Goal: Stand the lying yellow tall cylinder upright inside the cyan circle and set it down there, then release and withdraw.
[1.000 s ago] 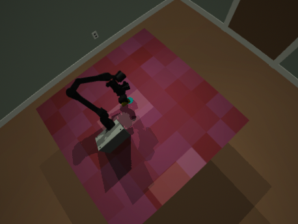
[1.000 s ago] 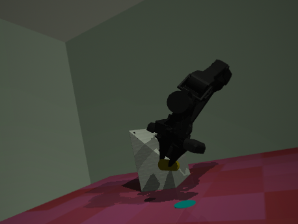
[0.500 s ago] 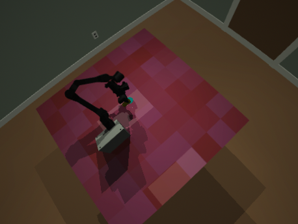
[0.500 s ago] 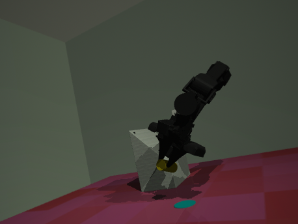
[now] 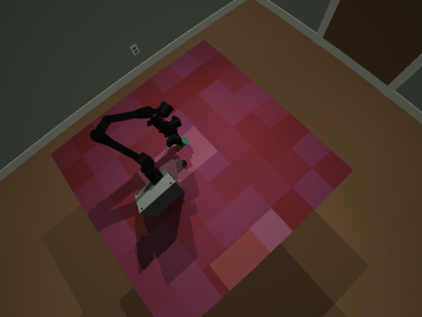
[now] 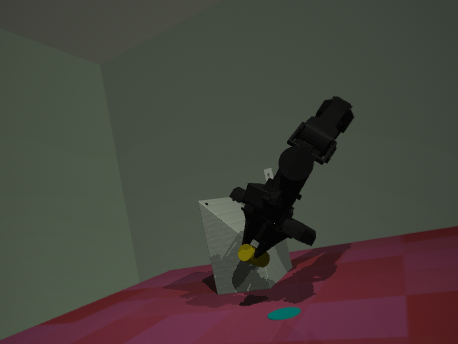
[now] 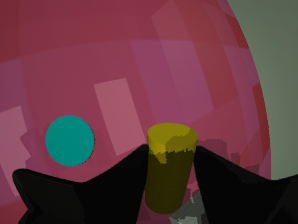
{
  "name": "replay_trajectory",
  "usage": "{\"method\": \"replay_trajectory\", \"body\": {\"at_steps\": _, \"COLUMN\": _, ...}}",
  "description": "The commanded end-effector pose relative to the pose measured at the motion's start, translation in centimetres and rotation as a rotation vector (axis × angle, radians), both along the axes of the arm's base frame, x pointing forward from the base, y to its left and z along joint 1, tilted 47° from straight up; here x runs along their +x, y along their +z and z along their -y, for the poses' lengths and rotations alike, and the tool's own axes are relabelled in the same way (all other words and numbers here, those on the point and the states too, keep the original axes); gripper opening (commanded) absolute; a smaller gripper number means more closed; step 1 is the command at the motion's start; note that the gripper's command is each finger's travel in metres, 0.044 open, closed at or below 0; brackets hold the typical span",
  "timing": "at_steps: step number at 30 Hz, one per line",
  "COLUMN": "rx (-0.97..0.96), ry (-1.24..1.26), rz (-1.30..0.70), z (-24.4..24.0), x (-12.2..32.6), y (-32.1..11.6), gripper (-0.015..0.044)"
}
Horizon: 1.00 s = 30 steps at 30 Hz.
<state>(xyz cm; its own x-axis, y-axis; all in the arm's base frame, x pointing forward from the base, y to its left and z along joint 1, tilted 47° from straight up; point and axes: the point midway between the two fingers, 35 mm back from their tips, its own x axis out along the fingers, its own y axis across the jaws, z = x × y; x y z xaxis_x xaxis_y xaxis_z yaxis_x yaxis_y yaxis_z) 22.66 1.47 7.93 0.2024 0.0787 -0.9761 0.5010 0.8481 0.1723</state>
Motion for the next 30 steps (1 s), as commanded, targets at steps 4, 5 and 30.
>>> {"method": "replay_trajectory", "body": {"at_steps": 4, "rx": -0.039, "ry": -0.018, "rz": 0.035, "z": 0.07, "x": 0.03, "y": 0.0, "gripper": 0.0105}}
{"method": "replay_trajectory", "body": {"at_steps": 5, "rx": -0.043, "ry": -0.02, "rz": 0.039, "z": 0.07, "x": 0.03, "y": 0.0, "gripper": 0.0105}}
{"method": "replay_trajectory", "body": {"at_steps": 30, "rx": -0.14, "ry": -0.079, "rz": 0.157, "z": 0.09, "x": 0.31, "y": 0.16, "gripper": 0.0105}}
